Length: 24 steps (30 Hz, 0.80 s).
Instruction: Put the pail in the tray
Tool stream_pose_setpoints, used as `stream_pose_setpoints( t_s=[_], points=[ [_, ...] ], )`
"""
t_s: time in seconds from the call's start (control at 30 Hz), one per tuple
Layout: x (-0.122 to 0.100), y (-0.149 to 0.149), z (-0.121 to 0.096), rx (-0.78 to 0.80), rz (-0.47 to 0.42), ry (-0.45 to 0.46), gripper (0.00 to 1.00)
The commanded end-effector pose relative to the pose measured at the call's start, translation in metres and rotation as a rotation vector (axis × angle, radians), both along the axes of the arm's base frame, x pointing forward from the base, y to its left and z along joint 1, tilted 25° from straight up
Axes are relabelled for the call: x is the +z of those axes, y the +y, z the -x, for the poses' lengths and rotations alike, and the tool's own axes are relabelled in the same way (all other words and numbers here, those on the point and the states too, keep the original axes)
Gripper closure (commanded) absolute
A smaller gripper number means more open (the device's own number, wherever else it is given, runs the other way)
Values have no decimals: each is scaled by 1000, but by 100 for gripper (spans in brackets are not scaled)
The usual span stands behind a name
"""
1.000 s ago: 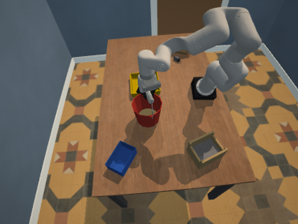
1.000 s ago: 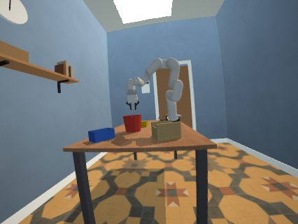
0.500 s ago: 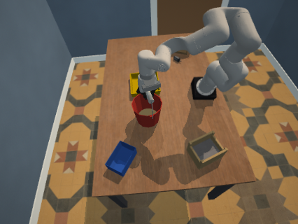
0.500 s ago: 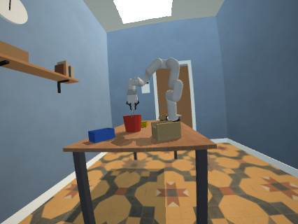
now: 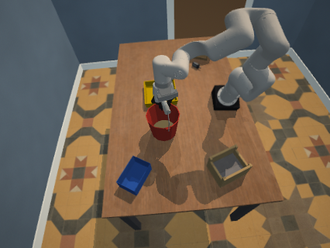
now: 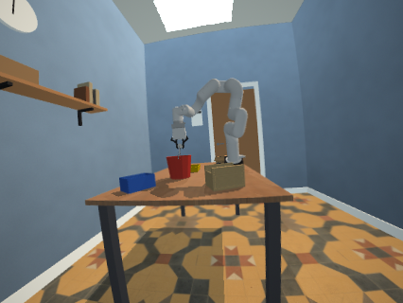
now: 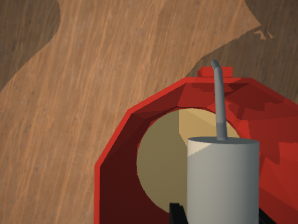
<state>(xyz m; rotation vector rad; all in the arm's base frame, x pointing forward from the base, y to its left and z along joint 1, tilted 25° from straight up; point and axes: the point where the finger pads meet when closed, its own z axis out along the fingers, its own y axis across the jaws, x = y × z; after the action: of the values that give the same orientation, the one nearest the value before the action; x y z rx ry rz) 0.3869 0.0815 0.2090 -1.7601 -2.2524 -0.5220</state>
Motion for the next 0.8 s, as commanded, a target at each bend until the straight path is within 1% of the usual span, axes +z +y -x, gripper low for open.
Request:
stream_pose_setpoints(
  t_s=[0.0, 0.43, 0.77],
  points=[
    [3, -1, -2, -2, -1, -5, 100],
    [9, -4, -1, -2, -1, -5, 100],
    [21, -10, -1, -2, -1, -5, 100]
  ],
)
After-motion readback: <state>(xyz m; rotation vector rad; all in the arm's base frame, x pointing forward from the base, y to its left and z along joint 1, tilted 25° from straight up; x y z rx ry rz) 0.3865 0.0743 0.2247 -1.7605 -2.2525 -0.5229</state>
